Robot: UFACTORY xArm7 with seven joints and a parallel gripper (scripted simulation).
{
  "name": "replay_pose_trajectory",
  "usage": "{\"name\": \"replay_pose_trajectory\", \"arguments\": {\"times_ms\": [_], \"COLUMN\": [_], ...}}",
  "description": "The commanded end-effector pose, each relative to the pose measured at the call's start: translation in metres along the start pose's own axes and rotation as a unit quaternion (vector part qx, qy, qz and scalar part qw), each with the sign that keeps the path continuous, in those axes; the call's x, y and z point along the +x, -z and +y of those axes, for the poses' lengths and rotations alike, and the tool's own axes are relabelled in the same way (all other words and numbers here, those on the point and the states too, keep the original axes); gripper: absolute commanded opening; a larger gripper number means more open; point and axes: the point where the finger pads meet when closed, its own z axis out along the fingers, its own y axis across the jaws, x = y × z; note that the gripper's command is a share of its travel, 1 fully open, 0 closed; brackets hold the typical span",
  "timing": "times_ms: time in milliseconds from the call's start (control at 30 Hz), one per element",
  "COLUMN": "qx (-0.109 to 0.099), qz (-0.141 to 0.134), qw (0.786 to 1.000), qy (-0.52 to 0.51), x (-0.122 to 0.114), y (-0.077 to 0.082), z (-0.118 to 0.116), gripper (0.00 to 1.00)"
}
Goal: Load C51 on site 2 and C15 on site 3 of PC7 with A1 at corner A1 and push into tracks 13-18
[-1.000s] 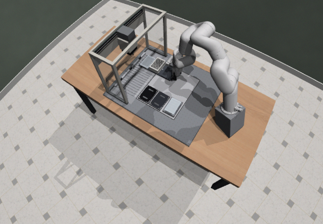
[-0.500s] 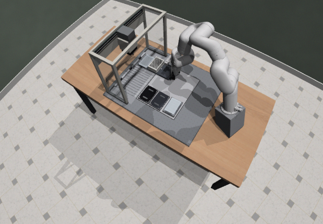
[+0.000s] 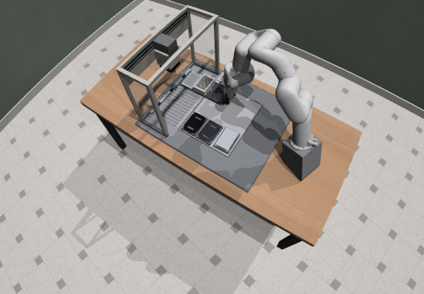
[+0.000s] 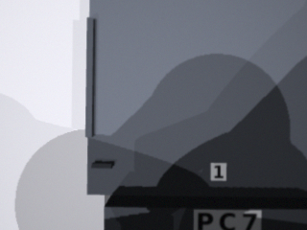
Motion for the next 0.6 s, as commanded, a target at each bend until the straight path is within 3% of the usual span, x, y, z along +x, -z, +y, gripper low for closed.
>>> {"name": "replay_pose_trajectory", "arguments": {"times_ms": [0, 567], "qx": [0.0, 0.0], "qz": [0.003, 0.003], "qw": [1.0, 1.0], "qy": [0.0, 0.0], "x": [0.0034, 0.0085], "y": [0.0014, 0.0014], "z": [0.0003, 0.0003], "gripper": [0.82, 0.82]}}
